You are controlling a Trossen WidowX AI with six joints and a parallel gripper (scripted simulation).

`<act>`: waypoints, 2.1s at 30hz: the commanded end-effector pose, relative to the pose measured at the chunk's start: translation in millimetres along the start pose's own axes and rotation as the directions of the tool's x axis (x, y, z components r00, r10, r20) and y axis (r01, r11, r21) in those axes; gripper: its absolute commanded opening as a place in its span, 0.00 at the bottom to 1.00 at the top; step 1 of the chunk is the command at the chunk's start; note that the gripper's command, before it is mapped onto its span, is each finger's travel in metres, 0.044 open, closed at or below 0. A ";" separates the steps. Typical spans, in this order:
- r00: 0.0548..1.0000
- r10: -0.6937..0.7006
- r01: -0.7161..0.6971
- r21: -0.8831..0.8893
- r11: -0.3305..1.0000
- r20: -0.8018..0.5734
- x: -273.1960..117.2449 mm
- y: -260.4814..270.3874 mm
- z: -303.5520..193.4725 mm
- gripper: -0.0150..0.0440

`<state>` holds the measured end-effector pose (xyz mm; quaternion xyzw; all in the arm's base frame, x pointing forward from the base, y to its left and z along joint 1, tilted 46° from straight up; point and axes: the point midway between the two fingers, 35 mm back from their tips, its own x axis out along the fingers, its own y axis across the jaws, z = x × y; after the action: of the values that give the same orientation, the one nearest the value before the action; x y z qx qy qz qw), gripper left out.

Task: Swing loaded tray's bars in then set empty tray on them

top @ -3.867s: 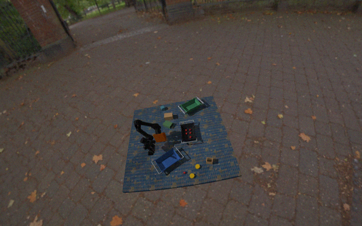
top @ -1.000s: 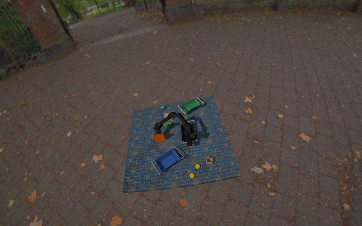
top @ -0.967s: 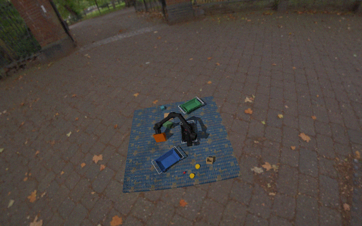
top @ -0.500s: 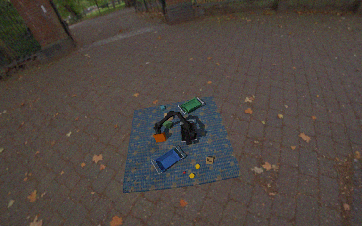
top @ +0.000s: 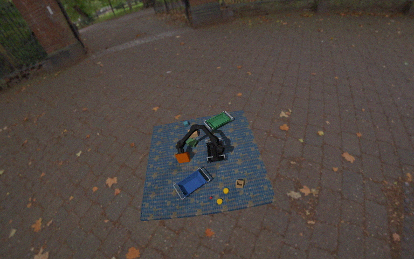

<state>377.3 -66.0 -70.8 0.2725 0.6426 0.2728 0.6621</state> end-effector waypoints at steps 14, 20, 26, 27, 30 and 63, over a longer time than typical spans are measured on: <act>1.000 0.005 -0.005 0.008 1.000 -0.008 -24.2 13.5 -0.2 0.39; 1.000 0.010 -0.010 0.016 1.000 -0.006 -19.2 13.6 -1.6 0.39; 1.000 0.010 -0.010 0.016 1.000 -0.006 -19.2 13.6 -1.6 0.39; 1.000 0.010 -0.010 0.016 1.000 -0.006 -19.2 13.6 -1.6 0.39; 1.000 0.010 -0.010 0.016 1.000 -0.006 -19.2 13.6 -1.6 0.39; 1.000 -0.017 0.018 0.021 1.000 -0.009 -59.3 116.0 22.9 0.39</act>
<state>391.5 -72.1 25.7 0.2792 0.6500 0.2563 0.6587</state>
